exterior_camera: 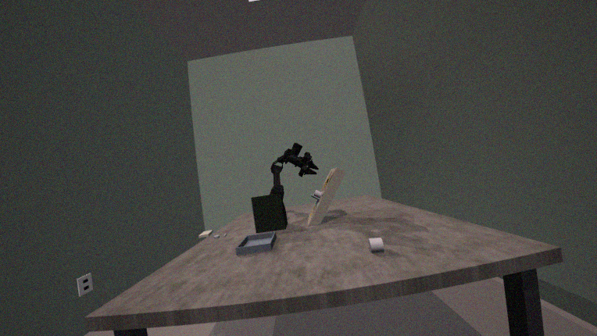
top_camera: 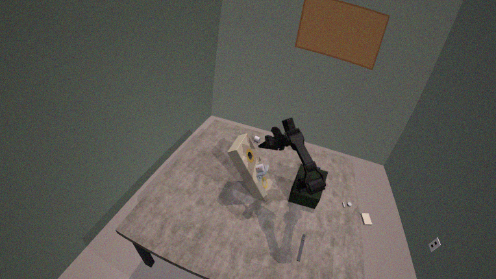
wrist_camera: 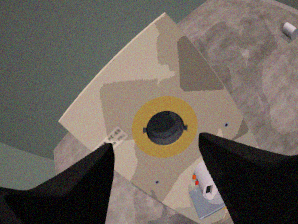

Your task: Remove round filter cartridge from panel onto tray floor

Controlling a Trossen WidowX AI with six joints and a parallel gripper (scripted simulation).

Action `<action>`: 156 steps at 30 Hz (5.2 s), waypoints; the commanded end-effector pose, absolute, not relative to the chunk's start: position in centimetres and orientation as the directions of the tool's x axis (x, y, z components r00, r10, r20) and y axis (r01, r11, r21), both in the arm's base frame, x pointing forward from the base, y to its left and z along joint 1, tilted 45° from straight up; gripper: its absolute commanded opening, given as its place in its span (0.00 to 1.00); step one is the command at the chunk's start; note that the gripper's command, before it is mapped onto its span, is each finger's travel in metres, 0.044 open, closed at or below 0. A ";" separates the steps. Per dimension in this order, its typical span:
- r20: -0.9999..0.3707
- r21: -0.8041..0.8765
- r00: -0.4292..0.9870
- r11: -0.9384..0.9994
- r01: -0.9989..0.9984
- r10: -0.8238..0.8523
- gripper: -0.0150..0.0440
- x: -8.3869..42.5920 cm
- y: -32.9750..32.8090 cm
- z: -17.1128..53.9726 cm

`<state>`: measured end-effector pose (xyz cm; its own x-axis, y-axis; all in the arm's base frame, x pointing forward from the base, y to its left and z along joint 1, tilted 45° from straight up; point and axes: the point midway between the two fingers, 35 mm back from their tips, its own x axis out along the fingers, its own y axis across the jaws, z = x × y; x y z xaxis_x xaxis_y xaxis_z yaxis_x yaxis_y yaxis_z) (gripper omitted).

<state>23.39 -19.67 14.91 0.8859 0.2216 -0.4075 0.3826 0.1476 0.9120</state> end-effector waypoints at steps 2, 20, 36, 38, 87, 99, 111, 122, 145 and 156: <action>-0.398 0.915 0.892 0.154 0.372 0.215 0.92 22.7 -21.8 17.4; -0.614 0.695 0.621 0.707 0.131 0.488 0.77 20.8 -12.6 8.2; -0.617 0.693 0.619 0.709 0.133 0.486 0.77 22.0 -11.8 7.0; -0.617 0.693 0.619 0.709 0.133 0.486 0.77 22.2 -11.6 6.8; -0.620 0.687 0.621 0.714 0.135 0.479 0.25 24.0 -13.3 7.9; -0.619 0.689 0.620 0.712 0.134 0.481 0.25 20.1 -16.5 12.1; -0.618 0.688 0.622 0.713 0.133 0.481 0.25 19.7 -19.5 9.7; -0.619 0.687 0.623 0.715 0.131 0.479 0.25 19.3 -22.4 5.6; -0.911 0.391 0.333 0.253 0.885 0.241 0.25 7.4 -30.1 -3.1; -0.942 0.292 0.264 0.119 0.949 0.208 0.25 4.7 -31.0 -4.8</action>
